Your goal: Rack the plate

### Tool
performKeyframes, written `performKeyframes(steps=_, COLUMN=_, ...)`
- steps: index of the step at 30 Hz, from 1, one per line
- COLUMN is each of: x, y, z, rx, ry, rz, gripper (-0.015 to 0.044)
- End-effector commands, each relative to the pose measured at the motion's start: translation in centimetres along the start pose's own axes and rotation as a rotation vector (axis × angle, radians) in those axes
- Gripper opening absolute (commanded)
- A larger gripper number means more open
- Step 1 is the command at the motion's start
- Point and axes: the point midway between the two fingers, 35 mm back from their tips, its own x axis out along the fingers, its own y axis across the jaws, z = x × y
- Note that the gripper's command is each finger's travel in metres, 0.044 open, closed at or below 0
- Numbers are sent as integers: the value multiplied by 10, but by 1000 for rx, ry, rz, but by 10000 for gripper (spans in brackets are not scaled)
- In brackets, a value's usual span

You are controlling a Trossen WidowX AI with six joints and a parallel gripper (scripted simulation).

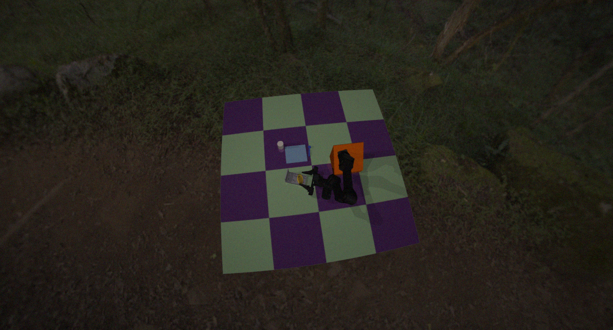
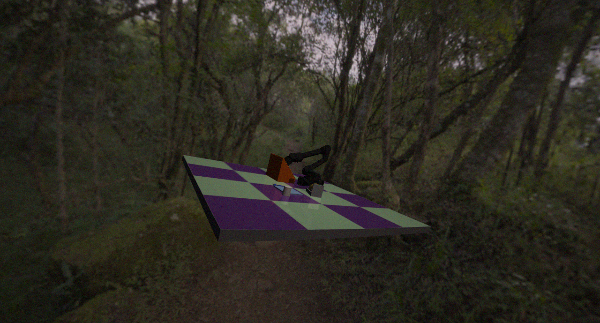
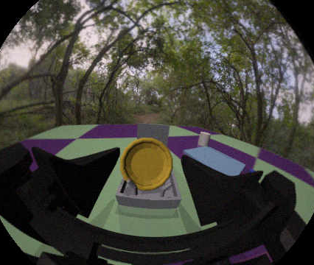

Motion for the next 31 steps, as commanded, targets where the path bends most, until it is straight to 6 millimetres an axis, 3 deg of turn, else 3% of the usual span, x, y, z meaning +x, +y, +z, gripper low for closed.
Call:
performKeyframes(steps=1, x=0, y=0, z=0, rx=0, ry=0, rz=0, gripper=400)
performKeyframes(steps=4, x=2, y=4, z=10, rx=-3, ry=2, rz=-5, gripper=400)
performKeyframes(steps=19, x=7, y=17, z=109, rx=-40, ry=-2, rz=-6, gripper=400)
performKeyframes(steps=23, x=8, y=16, z=112, rx=-62, ry=2, rz=-14, gripper=400)
performKeyframes(steps=31, x=31, y=3, z=109, rx=-290, ry=87, rz=-125, gripper=400)
